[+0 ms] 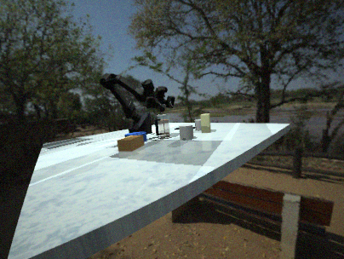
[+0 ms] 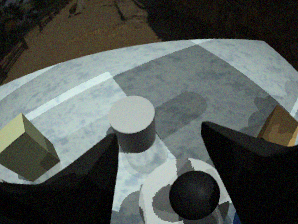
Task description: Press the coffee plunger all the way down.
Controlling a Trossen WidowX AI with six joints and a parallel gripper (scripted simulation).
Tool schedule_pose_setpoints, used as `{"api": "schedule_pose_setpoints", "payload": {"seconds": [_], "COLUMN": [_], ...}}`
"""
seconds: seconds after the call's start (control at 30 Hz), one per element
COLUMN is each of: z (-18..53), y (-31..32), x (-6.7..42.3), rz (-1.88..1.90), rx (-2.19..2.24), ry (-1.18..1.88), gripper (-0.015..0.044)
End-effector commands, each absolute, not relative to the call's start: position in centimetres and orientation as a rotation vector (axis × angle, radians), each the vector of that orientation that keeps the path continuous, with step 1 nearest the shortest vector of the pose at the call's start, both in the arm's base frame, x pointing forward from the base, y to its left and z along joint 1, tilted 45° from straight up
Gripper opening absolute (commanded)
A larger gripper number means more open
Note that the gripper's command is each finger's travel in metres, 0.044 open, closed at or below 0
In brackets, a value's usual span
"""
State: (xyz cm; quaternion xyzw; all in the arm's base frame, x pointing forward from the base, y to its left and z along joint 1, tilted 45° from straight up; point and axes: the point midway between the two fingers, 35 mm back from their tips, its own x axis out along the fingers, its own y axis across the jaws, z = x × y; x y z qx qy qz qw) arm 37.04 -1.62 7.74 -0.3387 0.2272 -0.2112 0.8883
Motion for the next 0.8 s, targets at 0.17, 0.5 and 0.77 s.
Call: {"api": "schedule_pose_setpoints", "payload": {"seconds": [0.17, 0.5, 0.77], "z": [7.7, 12.6, 13.9], "y": [-1.5, 2.8, 3.6], "x": [37.0, 35.1, 34.1], "rz": [-0.434, -0.436, -0.440], "rx": [-0.701, -0.697, -0.700], "ry": [0.472, 0.489, 0.489], "gripper": [0.0440, 0.0440, 0.0440]}}
